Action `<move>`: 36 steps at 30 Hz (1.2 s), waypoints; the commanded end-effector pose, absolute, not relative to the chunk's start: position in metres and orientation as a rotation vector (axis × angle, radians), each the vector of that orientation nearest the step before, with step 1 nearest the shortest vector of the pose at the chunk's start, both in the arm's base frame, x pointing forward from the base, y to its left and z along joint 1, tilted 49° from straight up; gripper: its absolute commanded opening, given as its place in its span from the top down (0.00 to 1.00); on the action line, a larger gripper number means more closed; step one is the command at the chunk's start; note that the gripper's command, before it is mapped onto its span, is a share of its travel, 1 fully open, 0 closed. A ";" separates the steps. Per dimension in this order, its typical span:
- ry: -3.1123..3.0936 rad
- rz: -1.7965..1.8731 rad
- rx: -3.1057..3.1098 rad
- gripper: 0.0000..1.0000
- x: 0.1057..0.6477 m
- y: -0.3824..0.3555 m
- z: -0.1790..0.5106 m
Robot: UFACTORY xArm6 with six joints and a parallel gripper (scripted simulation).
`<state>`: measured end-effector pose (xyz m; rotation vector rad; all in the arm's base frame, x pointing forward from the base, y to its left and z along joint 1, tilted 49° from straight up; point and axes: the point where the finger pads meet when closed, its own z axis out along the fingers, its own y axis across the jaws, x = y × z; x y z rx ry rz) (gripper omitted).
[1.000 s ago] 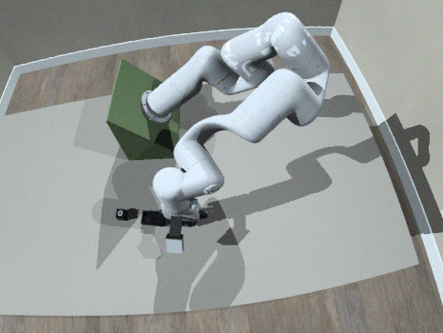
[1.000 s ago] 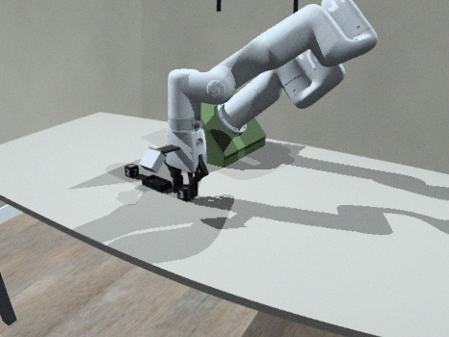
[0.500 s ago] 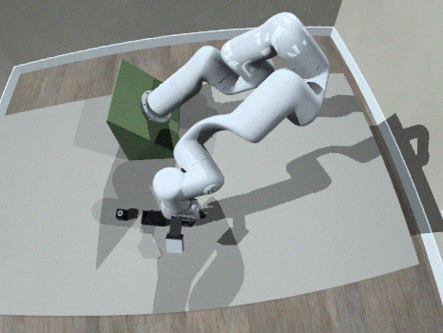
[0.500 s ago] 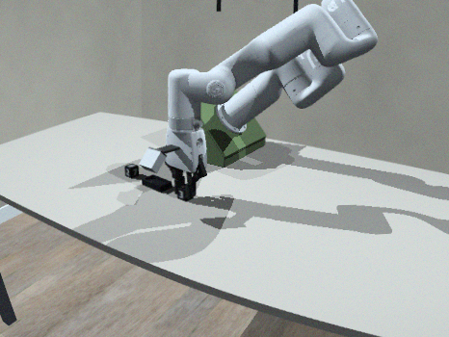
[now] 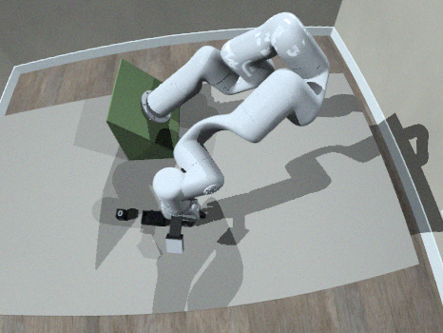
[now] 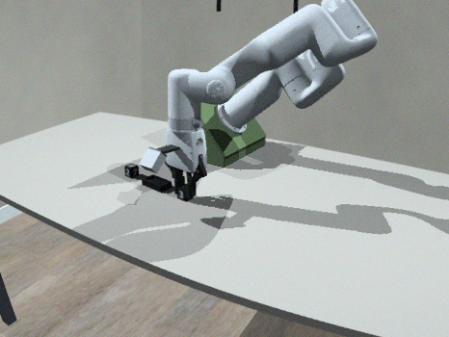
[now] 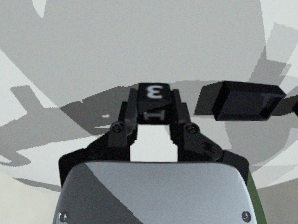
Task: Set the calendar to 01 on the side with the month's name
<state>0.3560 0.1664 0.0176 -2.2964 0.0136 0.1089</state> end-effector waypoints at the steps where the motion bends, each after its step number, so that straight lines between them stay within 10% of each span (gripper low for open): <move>1: 0.014 0.106 -2.297 0.73 0.357 0.166 0.018; 36: 0.014 0.106 -2.297 0.73 0.364 0.097 0.079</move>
